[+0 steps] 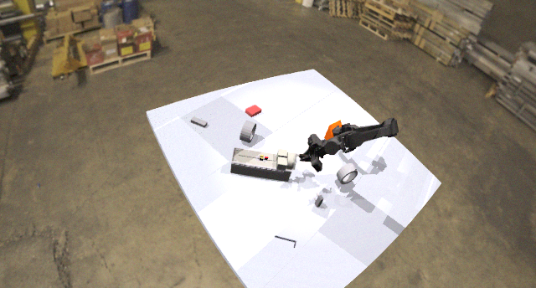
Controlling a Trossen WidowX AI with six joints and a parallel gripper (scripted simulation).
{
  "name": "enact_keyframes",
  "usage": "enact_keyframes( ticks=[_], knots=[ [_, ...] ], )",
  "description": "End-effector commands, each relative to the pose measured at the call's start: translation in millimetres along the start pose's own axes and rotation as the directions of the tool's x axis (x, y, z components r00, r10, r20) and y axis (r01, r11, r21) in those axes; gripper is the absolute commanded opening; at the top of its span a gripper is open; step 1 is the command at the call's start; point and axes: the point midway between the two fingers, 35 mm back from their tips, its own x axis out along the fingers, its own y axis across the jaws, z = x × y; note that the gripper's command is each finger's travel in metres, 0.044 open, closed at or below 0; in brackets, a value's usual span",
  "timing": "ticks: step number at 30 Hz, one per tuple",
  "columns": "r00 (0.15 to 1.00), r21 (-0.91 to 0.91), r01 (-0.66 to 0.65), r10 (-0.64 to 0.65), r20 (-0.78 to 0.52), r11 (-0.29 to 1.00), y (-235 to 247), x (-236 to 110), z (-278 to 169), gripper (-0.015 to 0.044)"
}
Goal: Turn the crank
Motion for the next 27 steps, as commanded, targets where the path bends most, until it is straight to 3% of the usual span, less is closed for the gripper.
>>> enact_keyframes(
  ticks=[1,27],
  knots=[
    [1.0,-0.003,-0.016,0.016,0.015,1.0,7.0,-4.8,4.0,0.0],
    [1.0,-0.003,-0.016,0.016,0.015,1.0,11.0,-5.9,5.0,0.0]
  ],
)
